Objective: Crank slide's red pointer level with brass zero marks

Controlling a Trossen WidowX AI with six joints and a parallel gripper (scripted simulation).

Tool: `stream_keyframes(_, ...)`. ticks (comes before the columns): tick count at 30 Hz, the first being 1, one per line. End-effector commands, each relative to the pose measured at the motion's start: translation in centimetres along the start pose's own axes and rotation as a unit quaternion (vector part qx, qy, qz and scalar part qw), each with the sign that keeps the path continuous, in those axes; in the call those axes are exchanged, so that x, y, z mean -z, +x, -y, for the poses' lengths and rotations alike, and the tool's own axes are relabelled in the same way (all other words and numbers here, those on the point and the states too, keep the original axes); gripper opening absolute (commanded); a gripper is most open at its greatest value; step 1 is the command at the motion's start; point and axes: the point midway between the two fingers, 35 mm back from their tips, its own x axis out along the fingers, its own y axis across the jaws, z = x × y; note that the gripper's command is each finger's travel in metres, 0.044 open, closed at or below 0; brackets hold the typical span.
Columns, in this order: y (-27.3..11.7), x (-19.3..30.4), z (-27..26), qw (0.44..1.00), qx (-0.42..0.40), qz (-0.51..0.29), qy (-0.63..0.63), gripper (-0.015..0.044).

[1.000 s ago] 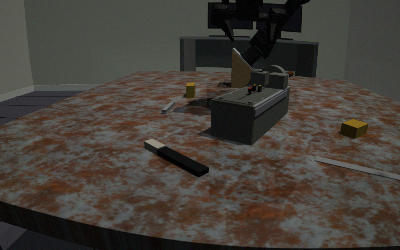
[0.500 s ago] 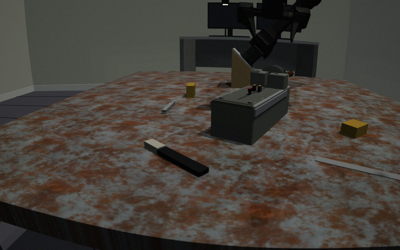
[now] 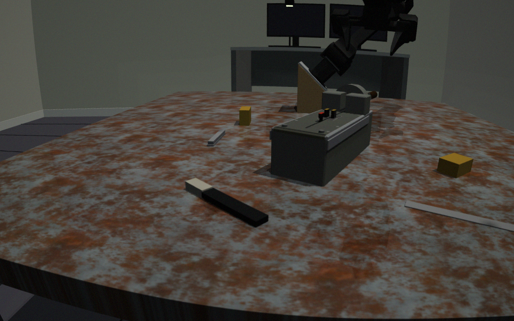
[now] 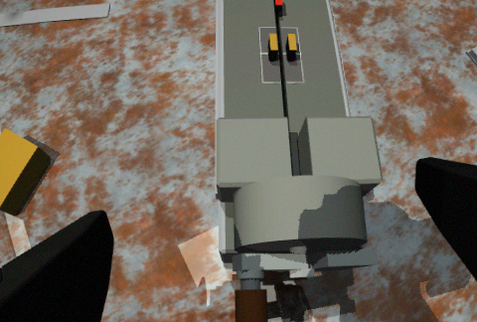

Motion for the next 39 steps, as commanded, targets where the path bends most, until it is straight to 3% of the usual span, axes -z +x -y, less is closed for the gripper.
stream_keyframes(1,-0.9,1.0,-0.2,0.999,0.016,0.011,0.026,0.0440)
stream_keyframes(10,-2.0,2.3,-0.7,0.997,0.031,0.027,0.062,0.0440)
stream_keyframes(24,2.3,6.1,-1.0,0.997,0.029,0.027,0.063,0.0440)
stream_keyframes(39,4.0,7.5,-1.1,0.997,0.030,0.027,0.063,0.0440)
